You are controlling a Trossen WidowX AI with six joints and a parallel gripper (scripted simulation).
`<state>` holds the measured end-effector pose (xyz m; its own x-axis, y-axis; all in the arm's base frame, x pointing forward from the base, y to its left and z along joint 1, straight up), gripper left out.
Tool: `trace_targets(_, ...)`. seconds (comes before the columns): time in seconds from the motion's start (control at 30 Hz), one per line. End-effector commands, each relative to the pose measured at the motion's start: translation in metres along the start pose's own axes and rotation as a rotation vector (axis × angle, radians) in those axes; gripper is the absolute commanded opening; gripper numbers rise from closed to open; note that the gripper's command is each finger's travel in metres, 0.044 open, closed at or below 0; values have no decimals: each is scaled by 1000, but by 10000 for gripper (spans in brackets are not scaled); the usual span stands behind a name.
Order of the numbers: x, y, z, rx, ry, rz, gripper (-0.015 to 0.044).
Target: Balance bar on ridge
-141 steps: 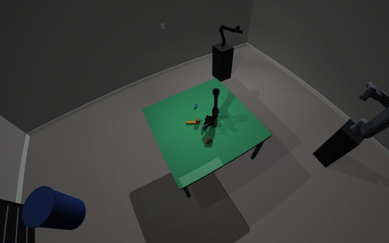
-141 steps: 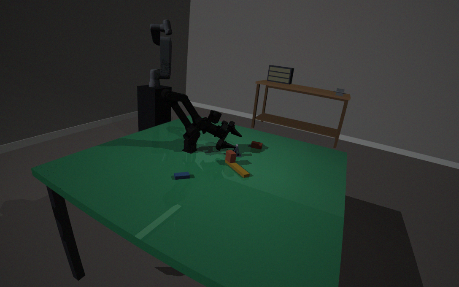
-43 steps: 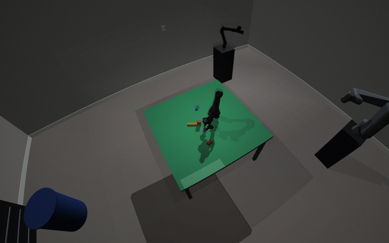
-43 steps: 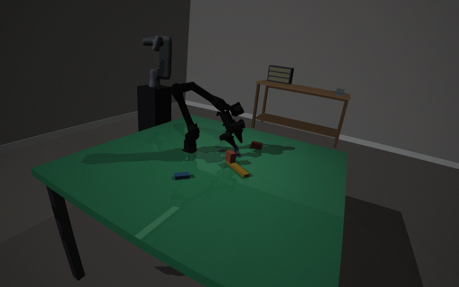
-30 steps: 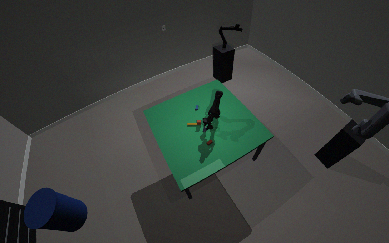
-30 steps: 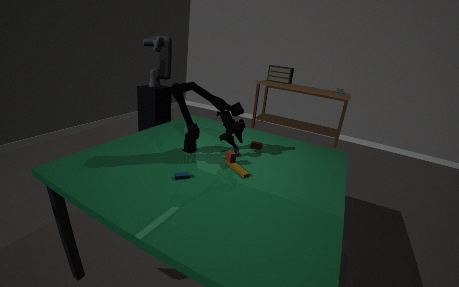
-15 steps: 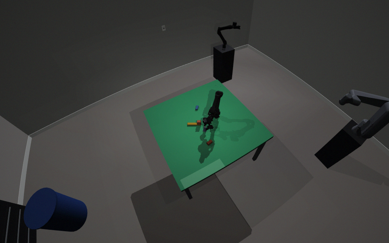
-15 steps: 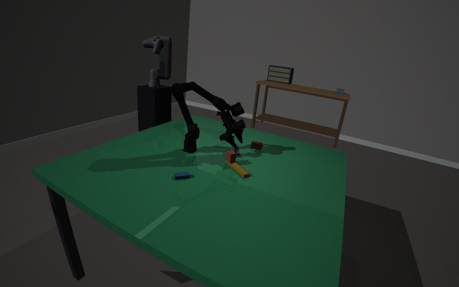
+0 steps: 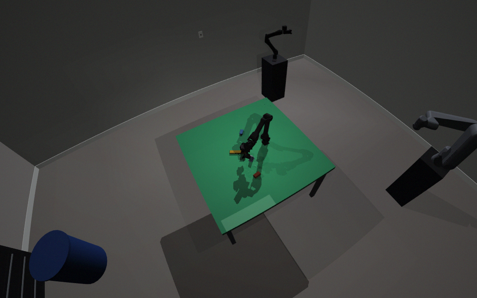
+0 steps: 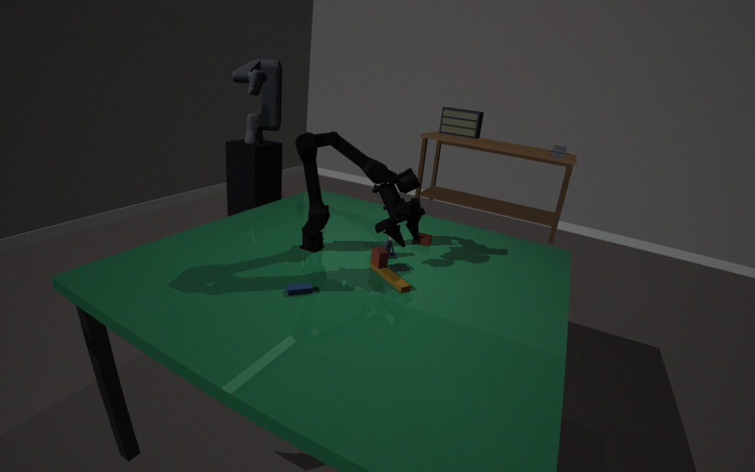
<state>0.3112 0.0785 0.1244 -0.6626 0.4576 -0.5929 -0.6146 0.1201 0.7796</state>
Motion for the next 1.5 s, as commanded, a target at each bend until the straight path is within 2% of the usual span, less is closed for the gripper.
trace_targets(0.0, -9, -2, -4, 32, 3, 41, 315)
trace_targets(0.73, -52, 0, -40, 183, -45, 293, 315)
trace_targets(1.47, -87, 21, -84, 262, -167, 564, 315)
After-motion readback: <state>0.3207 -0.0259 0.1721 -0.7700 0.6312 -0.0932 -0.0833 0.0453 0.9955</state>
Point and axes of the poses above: the point midway between the two fingers, 35 mm back from their tips, its own y axis back along the fingers, its own z axis across the jaws, x = y × z, the point moved 1 cm from there along y, back along the fingers, and after that the axes turned 9 degrees about -y, right-handed, at the moved point
